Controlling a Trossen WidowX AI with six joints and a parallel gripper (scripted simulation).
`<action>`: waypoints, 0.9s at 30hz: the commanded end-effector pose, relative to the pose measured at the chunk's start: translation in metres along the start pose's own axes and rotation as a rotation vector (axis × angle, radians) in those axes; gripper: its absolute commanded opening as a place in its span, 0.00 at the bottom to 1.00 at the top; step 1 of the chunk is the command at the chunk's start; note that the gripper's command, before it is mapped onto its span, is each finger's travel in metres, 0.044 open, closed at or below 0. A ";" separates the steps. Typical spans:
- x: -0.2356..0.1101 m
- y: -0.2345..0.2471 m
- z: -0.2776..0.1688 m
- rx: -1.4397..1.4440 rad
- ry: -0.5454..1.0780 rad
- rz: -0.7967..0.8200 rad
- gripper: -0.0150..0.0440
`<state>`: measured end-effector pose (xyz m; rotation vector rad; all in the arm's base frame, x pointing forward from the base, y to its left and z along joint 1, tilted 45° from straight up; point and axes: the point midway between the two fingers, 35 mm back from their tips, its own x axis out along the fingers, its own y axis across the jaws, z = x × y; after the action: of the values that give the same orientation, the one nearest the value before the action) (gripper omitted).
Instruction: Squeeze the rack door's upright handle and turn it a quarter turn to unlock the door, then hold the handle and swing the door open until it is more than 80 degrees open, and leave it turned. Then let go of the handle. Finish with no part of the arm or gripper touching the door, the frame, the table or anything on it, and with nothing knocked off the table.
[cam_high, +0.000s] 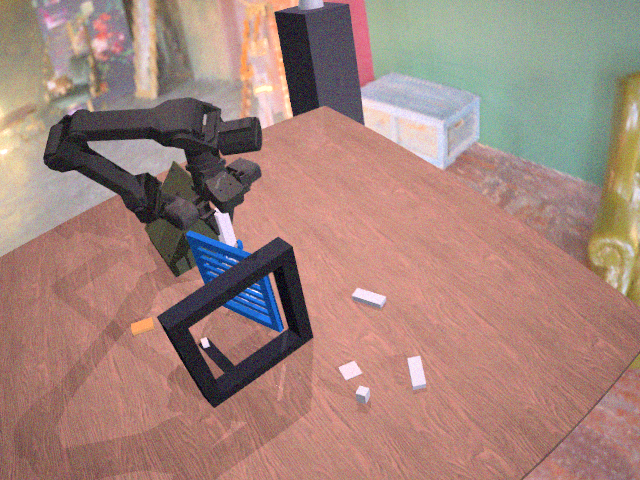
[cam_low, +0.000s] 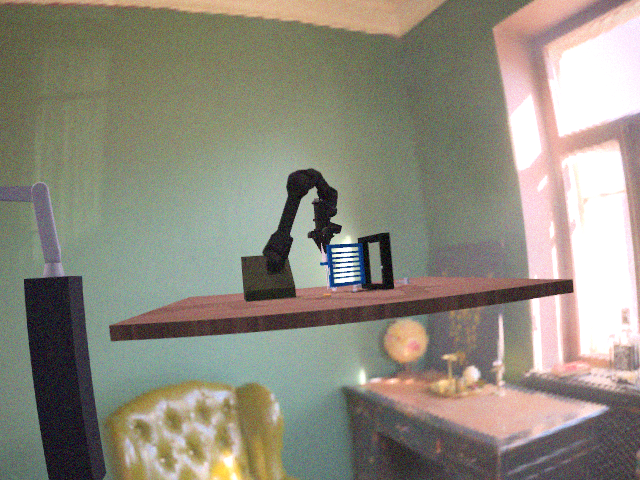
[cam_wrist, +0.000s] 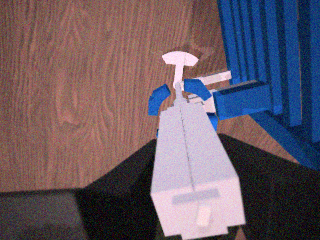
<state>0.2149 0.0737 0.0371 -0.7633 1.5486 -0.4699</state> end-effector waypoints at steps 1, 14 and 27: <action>0.000 0.009 0.003 0.091 0.001 0.002 0.29; 0.000 0.039 0.013 0.296 0.001 0.004 0.29; 0.000 0.039 0.013 0.299 0.001 0.004 0.29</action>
<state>0.2200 0.1031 0.0083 -0.5471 1.4433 -0.6670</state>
